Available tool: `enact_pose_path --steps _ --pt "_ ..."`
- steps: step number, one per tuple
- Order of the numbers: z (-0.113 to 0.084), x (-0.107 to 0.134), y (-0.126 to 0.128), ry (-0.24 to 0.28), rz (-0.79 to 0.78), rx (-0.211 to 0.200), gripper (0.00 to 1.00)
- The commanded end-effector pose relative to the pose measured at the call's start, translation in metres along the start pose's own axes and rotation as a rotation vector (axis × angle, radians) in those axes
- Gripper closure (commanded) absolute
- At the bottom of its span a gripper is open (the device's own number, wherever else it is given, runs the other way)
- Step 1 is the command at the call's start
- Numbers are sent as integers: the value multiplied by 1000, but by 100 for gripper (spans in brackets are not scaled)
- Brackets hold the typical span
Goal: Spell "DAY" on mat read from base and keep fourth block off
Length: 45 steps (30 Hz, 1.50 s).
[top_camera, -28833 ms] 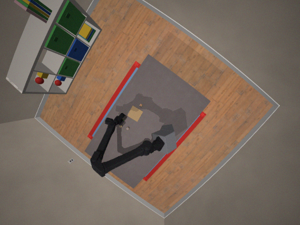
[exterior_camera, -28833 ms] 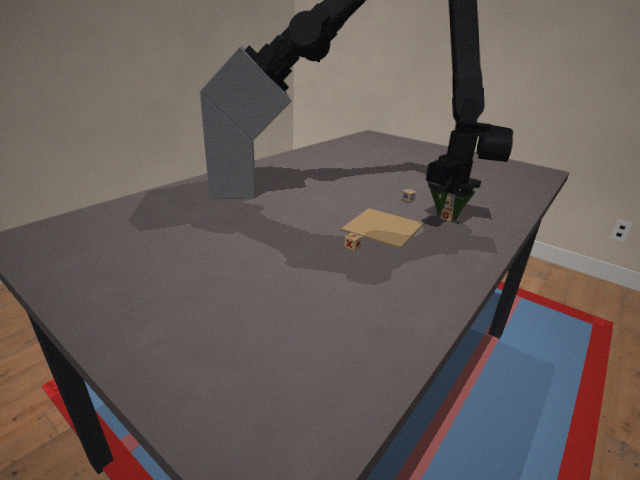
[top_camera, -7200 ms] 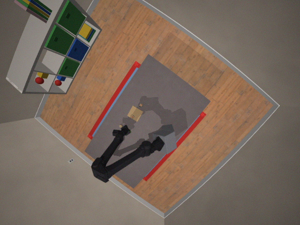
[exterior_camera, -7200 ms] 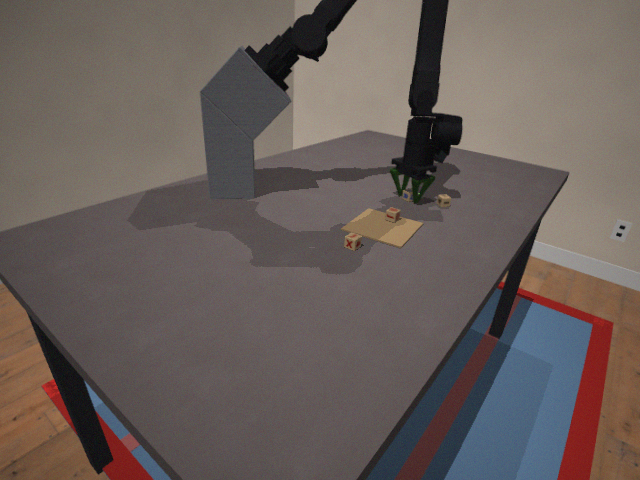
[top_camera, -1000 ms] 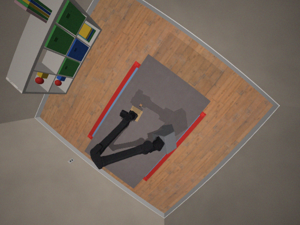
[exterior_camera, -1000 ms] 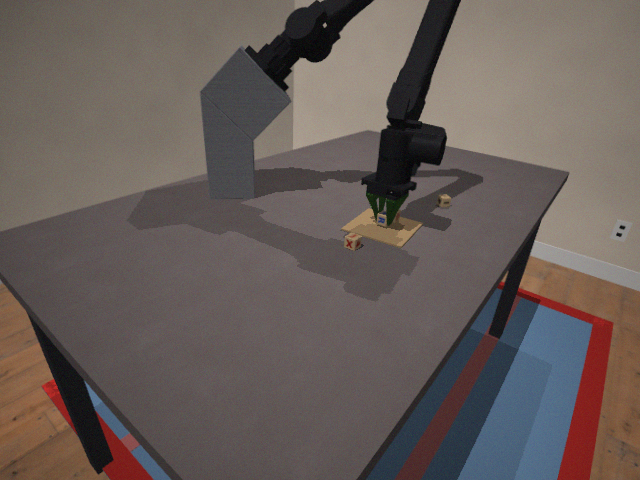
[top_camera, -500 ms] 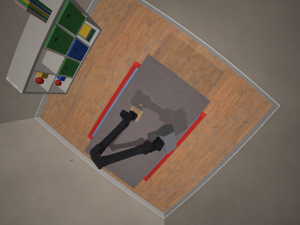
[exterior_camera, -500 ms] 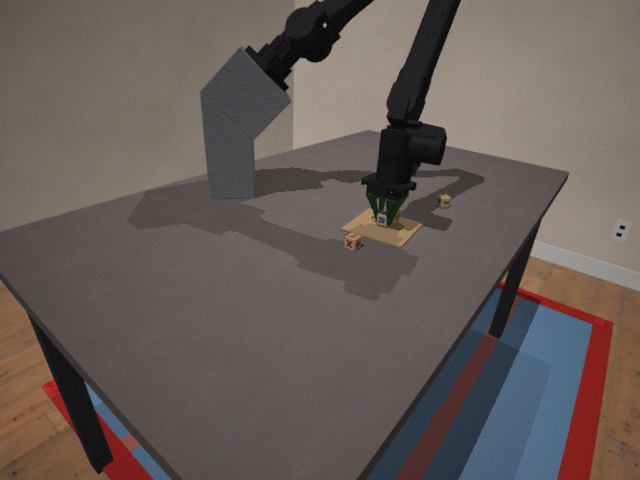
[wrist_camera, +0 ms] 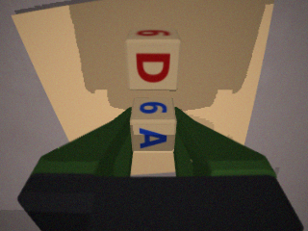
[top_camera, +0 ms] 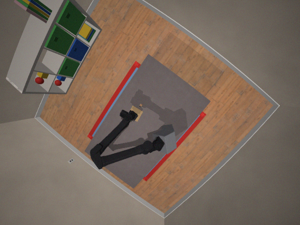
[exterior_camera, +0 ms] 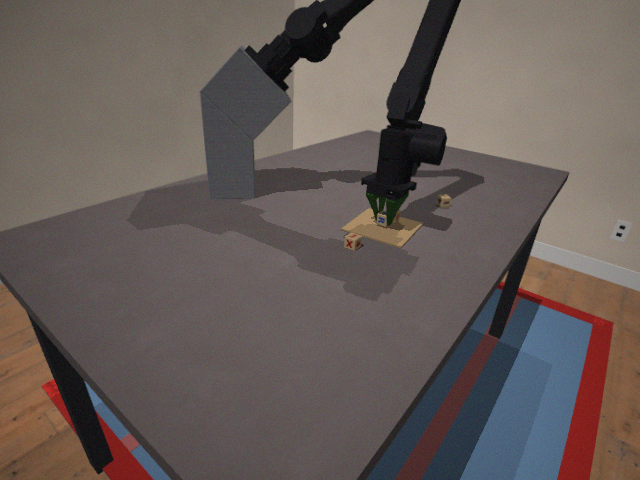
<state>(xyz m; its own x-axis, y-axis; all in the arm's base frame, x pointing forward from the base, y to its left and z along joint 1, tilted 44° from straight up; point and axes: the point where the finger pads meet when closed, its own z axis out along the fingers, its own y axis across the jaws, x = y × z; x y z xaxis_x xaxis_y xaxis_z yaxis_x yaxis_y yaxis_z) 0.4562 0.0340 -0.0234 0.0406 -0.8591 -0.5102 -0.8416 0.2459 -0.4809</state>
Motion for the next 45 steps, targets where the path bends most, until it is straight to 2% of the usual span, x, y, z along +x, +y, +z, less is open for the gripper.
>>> enact_pose_path --steps 1,45 --pt "2 2 -1 1 17 0 80" --pt "0 7 -2 5 28 0 80"
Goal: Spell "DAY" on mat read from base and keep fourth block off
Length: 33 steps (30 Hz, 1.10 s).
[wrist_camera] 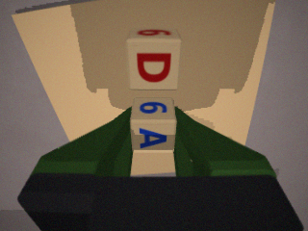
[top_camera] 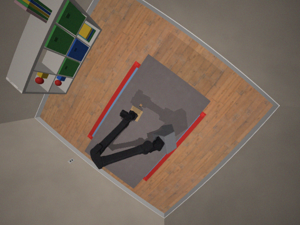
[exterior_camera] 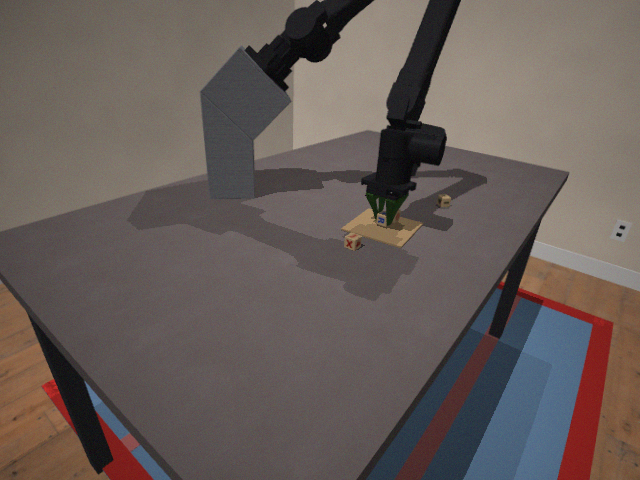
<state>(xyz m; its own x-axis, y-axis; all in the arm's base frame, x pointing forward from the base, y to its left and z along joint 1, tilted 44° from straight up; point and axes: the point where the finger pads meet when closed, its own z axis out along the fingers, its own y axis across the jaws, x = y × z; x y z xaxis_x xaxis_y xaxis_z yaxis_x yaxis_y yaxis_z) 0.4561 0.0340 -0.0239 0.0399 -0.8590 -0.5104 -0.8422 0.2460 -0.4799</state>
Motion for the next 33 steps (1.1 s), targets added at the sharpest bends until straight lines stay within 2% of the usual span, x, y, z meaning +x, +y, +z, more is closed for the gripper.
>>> enact_pose_path --steps 1,31,33 --pt "0 7 -3 5 28 1 80" --pt "4 2 -5 -2 11 9 80" --pt "6 1 -2 -2 12 0 80"
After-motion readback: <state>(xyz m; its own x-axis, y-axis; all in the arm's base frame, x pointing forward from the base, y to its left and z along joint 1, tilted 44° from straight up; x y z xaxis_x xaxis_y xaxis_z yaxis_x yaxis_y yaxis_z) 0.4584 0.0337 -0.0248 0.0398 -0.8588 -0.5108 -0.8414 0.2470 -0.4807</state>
